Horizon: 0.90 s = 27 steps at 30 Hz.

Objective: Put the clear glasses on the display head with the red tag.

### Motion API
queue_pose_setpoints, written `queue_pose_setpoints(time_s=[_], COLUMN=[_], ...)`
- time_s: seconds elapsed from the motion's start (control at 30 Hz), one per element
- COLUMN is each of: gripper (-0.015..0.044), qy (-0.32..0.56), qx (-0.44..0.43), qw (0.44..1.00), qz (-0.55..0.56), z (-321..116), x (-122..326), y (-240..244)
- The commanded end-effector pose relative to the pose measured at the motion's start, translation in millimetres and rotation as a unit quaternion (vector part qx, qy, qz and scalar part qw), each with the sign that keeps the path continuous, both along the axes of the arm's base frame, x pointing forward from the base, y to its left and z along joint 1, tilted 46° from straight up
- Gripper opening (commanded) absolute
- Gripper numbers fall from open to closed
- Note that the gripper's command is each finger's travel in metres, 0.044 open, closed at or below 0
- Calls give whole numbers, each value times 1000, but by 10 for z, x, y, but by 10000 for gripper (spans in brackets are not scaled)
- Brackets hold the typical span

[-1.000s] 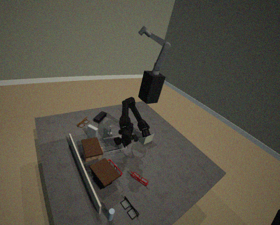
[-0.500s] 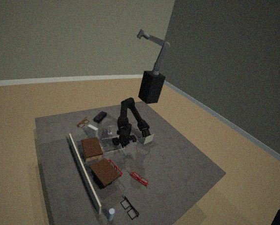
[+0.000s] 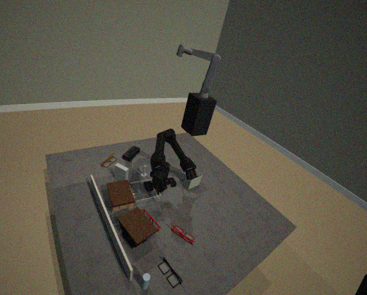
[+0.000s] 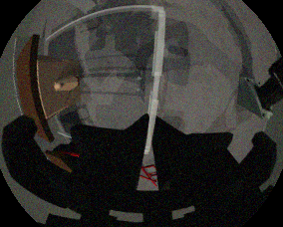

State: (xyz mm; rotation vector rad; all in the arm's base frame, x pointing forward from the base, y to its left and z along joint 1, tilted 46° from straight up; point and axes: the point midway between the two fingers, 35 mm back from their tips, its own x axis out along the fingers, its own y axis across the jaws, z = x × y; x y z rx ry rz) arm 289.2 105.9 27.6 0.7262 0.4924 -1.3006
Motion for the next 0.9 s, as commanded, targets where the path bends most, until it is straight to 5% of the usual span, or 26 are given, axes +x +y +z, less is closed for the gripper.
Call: queue_pose_setpoints(time_s=[0.0,0.87], gripper=[0,0], qy=[1,0], qx=[-2,-2], qw=[1000,1000], qz=[2,2], z=[16,76], x=[67,388], y=[2,25])
